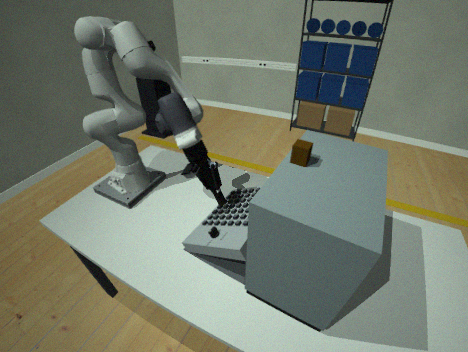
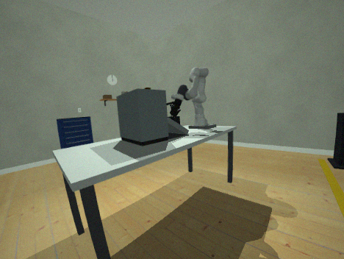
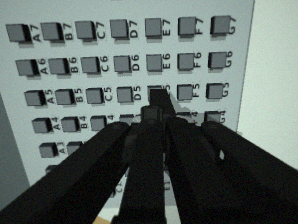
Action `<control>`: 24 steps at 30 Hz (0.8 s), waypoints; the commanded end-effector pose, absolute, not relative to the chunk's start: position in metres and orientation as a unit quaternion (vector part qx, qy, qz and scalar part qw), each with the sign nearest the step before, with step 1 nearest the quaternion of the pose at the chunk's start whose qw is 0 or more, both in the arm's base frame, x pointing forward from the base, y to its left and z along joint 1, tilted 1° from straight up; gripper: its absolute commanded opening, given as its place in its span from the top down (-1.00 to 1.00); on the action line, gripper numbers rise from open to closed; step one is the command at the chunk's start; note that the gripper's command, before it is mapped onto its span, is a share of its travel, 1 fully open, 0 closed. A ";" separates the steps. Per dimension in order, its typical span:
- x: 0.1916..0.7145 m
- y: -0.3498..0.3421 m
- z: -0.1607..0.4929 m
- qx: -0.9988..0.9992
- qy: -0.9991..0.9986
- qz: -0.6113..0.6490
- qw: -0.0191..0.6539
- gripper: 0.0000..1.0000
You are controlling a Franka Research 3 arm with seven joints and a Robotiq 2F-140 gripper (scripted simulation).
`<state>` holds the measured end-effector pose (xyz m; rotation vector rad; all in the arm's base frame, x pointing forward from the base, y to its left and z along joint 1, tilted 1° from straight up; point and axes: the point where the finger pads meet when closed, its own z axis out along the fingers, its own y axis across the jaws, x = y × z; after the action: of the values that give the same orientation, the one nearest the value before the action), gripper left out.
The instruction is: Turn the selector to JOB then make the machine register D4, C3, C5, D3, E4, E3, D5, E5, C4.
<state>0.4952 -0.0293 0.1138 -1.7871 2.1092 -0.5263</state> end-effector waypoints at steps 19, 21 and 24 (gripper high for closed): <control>0.506 -0.032 0.096 -0.641 0.725 -0.189 0.168 0.80; 0.506 -0.032 0.096 -0.641 0.725 -0.189 0.168 0.80; 0.506 -0.032 0.096 -0.641 0.725 -0.189 0.168 0.80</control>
<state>0.5033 -0.0318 0.0940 -1.8143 2.0778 -0.5253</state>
